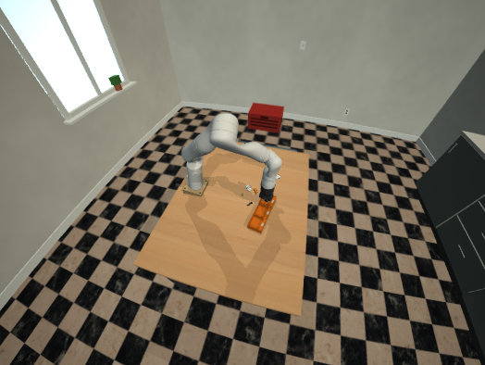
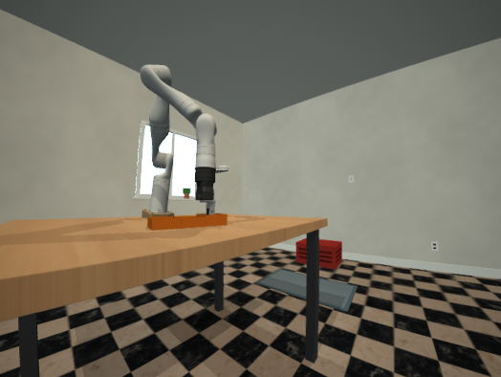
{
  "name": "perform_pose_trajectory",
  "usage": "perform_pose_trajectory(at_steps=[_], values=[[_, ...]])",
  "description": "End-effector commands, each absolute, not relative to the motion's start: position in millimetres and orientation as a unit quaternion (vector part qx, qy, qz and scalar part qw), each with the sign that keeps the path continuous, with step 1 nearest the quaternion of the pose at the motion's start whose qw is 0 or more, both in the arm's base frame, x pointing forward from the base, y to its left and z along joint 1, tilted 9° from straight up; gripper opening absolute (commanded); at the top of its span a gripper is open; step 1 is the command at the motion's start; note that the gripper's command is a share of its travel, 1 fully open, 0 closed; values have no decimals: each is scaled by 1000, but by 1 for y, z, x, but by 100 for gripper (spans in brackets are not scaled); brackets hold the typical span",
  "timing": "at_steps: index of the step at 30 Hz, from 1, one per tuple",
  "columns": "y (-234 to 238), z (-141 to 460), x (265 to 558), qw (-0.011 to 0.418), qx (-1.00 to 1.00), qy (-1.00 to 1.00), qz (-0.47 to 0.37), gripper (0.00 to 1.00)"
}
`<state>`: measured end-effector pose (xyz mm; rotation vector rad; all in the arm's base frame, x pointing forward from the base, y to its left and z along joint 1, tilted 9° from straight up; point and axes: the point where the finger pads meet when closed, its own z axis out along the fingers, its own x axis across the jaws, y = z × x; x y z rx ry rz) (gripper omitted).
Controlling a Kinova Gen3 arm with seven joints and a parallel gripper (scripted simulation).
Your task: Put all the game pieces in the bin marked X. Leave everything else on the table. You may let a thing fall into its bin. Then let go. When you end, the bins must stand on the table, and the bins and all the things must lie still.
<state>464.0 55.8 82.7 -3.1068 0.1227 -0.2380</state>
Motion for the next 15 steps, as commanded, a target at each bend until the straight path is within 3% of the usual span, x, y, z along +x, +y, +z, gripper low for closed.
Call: perform_pose_trajectory(at_steps=[1,15], values=[[59,76,465,13,-996,38,-77,34],[58,75,465,13,-996,37,-76,34]])
